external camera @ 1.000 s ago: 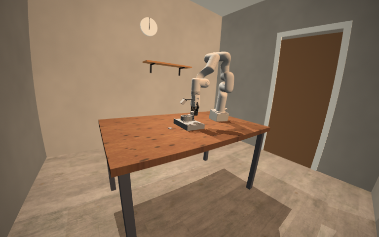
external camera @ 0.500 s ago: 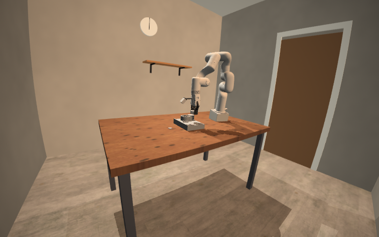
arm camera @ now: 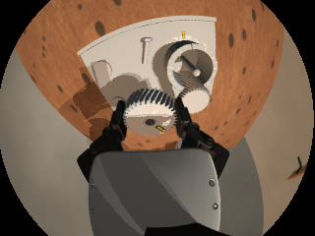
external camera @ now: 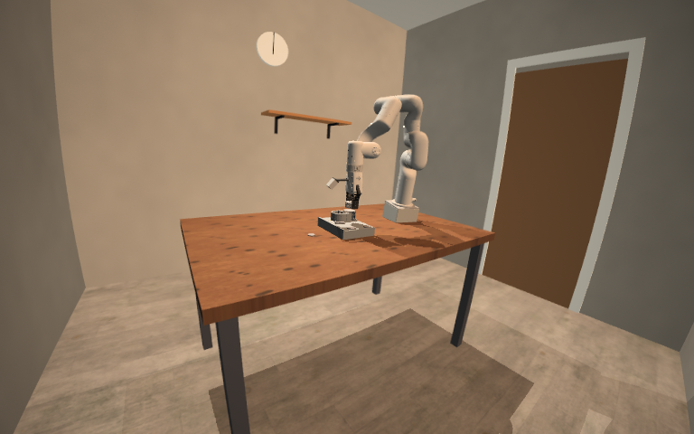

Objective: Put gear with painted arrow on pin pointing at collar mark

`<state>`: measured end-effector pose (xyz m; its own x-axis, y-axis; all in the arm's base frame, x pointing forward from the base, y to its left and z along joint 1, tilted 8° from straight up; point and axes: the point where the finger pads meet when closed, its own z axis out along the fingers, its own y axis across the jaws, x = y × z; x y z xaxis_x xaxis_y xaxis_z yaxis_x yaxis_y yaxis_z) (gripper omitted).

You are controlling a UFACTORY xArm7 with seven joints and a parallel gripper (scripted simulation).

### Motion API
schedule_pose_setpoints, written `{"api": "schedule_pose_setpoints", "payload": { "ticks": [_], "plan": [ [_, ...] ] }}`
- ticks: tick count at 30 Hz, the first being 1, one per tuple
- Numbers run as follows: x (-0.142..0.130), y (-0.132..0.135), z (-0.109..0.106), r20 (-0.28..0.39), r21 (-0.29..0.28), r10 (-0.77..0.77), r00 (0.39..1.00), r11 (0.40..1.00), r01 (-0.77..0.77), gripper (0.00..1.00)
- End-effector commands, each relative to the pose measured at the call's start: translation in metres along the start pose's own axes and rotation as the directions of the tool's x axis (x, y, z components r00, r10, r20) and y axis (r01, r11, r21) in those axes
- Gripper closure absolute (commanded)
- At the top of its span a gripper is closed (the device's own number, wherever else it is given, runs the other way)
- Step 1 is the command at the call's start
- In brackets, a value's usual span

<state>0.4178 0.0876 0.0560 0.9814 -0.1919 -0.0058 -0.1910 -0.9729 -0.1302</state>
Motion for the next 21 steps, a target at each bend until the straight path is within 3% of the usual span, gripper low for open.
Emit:
{"api": "schedule_pose_setpoints", "payload": {
  "ticks": [1,4,21],
  "plan": [
    [0.025,0.049,-0.001,-0.003,0.003,0.000,1.000,1.000,0.000,1.00],
    [0.032,0.069,-0.001,-0.003,0.004,0.000,1.000,1.000,0.000,1.00],
    [0.033,0.068,-0.001,-0.003,0.004,0.028,1.000,1.000,-0.028,1.00]
  ]
}}
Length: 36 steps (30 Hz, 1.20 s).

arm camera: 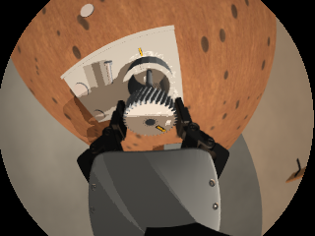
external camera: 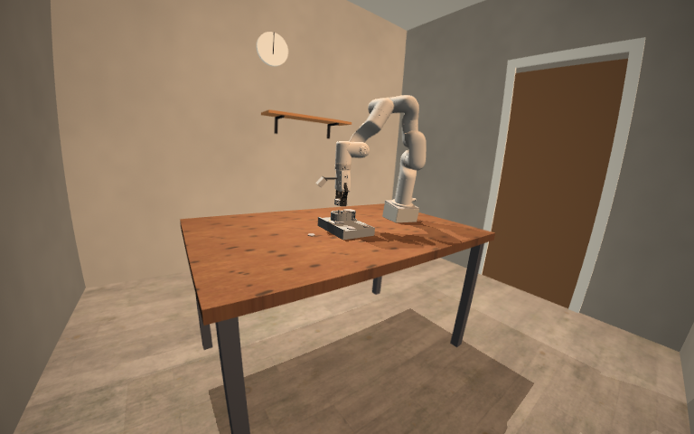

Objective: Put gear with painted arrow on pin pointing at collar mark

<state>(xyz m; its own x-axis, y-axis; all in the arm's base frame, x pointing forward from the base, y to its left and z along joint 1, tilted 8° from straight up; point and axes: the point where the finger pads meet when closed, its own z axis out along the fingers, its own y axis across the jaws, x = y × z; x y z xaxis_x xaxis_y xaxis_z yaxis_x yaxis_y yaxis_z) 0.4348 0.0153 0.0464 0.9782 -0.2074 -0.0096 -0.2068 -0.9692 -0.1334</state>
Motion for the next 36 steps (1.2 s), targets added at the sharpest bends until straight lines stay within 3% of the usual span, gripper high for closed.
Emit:
{"api": "schedule_pose_setpoints", "payload": {
  "ticks": [1,20,28,36],
  "plan": [
    [0.0022,0.0001,-0.0015,-0.005,0.000,0.017,1.000,1.000,-0.017,1.00],
    [0.0036,-0.0001,-0.0016,-0.005,0.001,0.226,0.974,0.974,-0.226,1.00],
    [0.0036,-0.0001,-0.0016,-0.005,0.002,0.351,0.936,0.936,-0.351,1.00],
    [0.0036,-0.0001,-0.0016,-0.005,0.003,0.544,0.839,0.839,-0.544,1.00]
  ]
}}
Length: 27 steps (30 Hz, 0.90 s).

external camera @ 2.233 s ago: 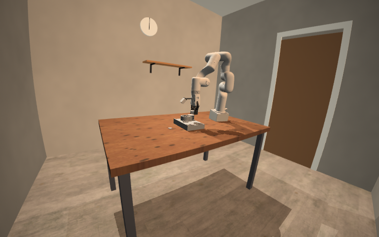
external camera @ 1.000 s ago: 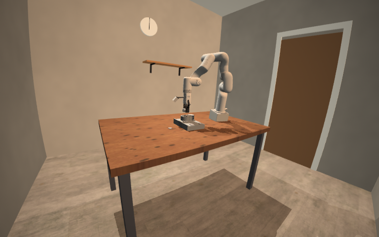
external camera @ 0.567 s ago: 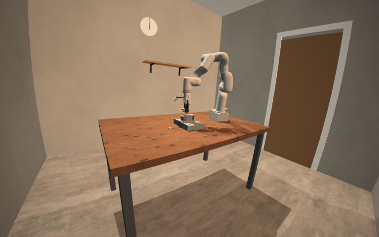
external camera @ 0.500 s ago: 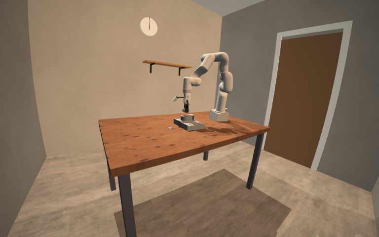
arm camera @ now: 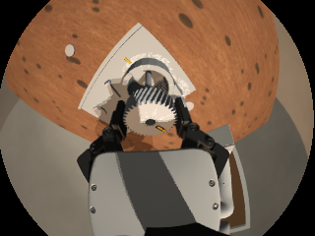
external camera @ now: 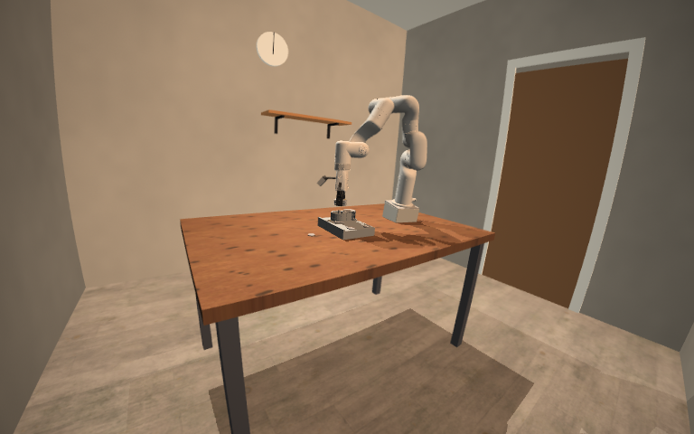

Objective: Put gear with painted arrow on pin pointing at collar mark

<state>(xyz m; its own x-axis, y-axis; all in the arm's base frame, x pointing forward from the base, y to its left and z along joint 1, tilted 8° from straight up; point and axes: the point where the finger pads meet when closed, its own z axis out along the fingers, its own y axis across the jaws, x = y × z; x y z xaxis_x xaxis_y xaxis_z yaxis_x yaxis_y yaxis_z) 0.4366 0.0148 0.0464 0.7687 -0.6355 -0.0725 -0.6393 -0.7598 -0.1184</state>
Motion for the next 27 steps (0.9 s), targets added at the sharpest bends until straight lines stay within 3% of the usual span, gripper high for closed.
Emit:
{"api": "schedule_pose_setpoints", "payload": {
  "ticks": [1,12,18,24,26,27],
  "plan": [
    [0.0015,-0.0009,-0.0016,-0.007,-0.002,0.119,0.993,0.993,-0.119,1.00],
    [0.0015,-0.0010,-0.0015,-0.007,0.000,0.402,0.916,0.916,-0.402,1.00],
    [0.0015,-0.0010,-0.0015,-0.007,0.001,0.587,0.809,0.809,-0.587,1.00],
    [0.0015,-0.0010,-0.0015,-0.006,0.003,0.751,0.660,0.660,-0.751,1.00],
    [0.0015,-0.0010,-0.0015,-0.006,0.003,0.751,0.660,0.660,-0.751,1.00],
    [0.0015,-0.0010,-0.0015,-0.006,0.003,0.775,0.632,0.632,-0.775,1.00]
  ]
}}
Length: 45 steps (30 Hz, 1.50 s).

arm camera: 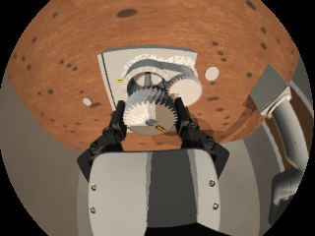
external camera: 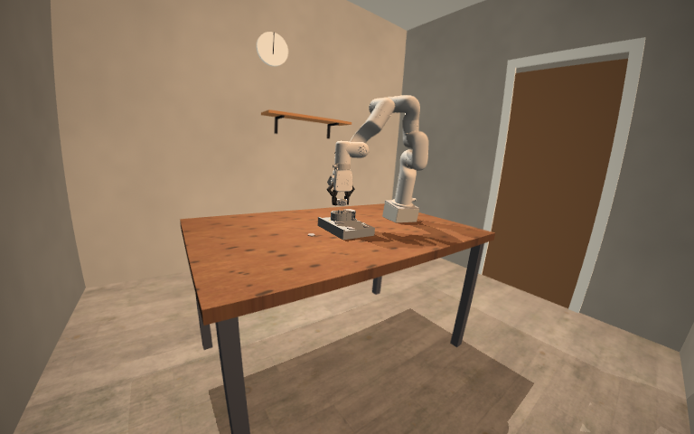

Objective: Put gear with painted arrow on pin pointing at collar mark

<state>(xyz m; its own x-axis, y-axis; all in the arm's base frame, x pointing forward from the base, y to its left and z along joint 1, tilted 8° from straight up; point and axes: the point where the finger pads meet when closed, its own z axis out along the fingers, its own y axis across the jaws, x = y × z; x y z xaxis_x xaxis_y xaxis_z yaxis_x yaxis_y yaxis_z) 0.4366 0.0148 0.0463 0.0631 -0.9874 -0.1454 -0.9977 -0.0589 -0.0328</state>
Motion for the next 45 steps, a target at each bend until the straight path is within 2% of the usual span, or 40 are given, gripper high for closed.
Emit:
{"api": "schedule_pose_setpoints", "payload": {
  "ticks": [1,7,14,16,30,31,33,45],
  "plan": [
    [0.0003,-0.0018,-0.0016,-0.016,0.000,0.110,0.994,0.994,-0.110,1.00],
    [0.0003,-0.0018,-0.0016,-0.016,0.004,0.327,0.945,0.945,-0.327,1.00],
    [0.0003,-0.0018,-0.0016,-0.014,0.008,0.551,0.834,0.835,-0.551,1.00],
    [0.0003,-0.0018,-0.0016,-0.014,0.008,0.551,0.834,0.835,-0.551,1.00],
    [0.0003,-0.0018,-0.0016,-0.010,0.013,0.852,0.523,0.523,-0.852,1.00],
    [0.0003,-0.0018,-0.0016,-0.009,0.013,0.866,0.500,0.500,-0.866,1.00],
    [0.0003,-0.0018,-0.0016,-0.009,0.013,0.866,0.500,0.500,-0.866,1.00],
    [0.0003,-0.0018,-0.0016,-0.006,0.015,0.966,0.258,0.258,-0.966,1.00]
  ]
}}
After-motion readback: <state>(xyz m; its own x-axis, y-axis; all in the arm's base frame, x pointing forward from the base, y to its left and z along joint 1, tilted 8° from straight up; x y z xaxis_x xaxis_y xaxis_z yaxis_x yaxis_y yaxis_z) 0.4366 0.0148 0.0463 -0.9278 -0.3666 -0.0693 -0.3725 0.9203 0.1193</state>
